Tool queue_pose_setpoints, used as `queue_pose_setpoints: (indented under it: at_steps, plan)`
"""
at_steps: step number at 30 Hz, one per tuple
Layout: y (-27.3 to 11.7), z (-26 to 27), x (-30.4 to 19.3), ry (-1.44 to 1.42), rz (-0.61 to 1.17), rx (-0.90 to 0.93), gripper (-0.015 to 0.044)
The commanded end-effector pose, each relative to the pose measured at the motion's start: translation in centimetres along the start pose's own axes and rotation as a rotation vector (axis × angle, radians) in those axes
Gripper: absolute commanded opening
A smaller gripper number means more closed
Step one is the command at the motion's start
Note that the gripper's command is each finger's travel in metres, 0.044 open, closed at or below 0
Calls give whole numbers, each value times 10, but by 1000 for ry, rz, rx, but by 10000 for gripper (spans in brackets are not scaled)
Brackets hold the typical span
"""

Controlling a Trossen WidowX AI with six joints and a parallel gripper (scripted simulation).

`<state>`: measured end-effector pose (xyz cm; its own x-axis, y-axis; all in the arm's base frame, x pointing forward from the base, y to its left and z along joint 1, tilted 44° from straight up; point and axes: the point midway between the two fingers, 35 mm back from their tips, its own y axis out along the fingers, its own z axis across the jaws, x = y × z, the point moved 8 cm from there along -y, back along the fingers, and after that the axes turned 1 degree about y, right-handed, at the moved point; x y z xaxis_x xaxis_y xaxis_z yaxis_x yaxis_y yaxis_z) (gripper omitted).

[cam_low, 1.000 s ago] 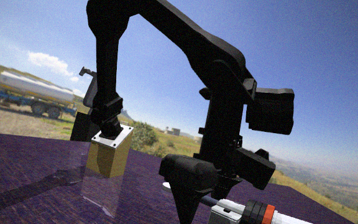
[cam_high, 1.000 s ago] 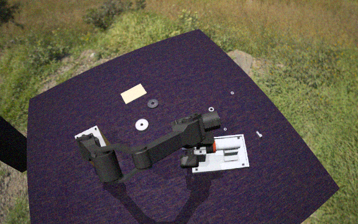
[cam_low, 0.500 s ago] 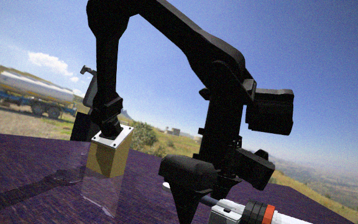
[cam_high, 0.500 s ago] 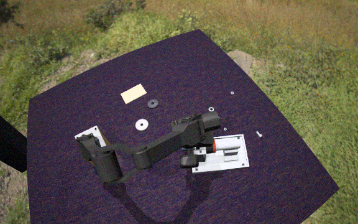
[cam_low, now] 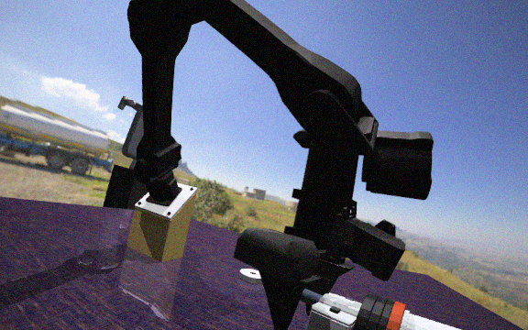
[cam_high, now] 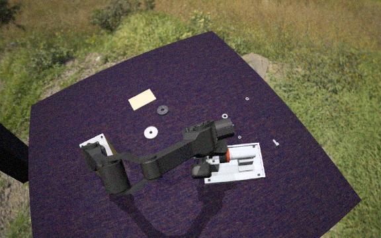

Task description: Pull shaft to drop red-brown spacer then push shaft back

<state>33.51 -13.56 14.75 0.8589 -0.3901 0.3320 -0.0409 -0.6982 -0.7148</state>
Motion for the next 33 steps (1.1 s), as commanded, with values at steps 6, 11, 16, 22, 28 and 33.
queue_pose_setpoints:
  at_steps: [6, 11, 16, 22, 28, 33]
  plan:
    - [0, 0, 0, 0, 0, 0, 72]
    - [0, 0, 0, 0, 0, 0, 0]
    - [0, 0, 0, -2, 1, 2, 0]
    - [0, 0, -4, -5, 3, 3, 0]
    - [0, 0, -8, -6, 3, 3, 0]
    - [0, 0, -11, -6, 3, 3, 0]
